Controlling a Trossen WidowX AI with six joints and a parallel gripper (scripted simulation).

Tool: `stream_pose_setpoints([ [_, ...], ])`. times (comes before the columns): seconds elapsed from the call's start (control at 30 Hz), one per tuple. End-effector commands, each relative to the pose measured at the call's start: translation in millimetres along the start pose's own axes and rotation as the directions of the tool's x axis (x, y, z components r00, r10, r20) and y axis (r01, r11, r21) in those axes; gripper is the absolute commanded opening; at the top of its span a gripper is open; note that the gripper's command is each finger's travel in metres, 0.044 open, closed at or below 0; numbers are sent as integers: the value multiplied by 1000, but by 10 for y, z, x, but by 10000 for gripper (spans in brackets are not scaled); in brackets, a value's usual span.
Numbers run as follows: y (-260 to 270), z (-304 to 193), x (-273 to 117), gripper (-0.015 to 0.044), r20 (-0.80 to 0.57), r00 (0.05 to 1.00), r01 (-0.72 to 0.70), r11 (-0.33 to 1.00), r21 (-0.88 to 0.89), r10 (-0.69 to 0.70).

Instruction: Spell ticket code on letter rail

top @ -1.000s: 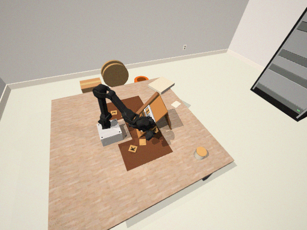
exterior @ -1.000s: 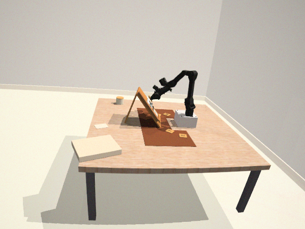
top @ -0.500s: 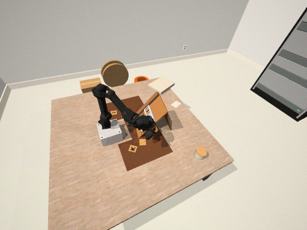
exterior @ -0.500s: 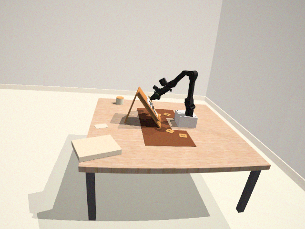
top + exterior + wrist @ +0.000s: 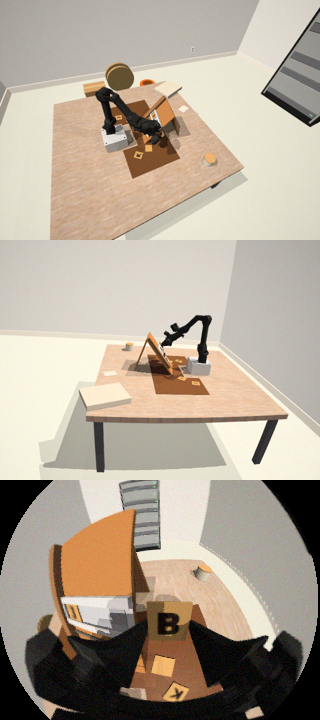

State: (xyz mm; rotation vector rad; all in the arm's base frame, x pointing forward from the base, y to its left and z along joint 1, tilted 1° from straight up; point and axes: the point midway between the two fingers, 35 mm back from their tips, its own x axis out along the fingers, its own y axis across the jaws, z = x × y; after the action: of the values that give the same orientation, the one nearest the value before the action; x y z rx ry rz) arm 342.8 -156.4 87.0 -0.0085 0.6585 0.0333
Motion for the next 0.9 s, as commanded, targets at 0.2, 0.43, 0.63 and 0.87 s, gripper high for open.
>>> stream_pose_setpoints([
  [0.2,55,-14,-4,0,-2,1000,3,1000,5,-3],
  [0.43,90,-14,-3,0,-2,1000,3,1000,6,-3],
  [0.63,120,-13,-3,0,-2,1000,3,1000,6,-3],
  [0.87,156,-13,-2,0,-2,1000,2,1000,6,-2],
])
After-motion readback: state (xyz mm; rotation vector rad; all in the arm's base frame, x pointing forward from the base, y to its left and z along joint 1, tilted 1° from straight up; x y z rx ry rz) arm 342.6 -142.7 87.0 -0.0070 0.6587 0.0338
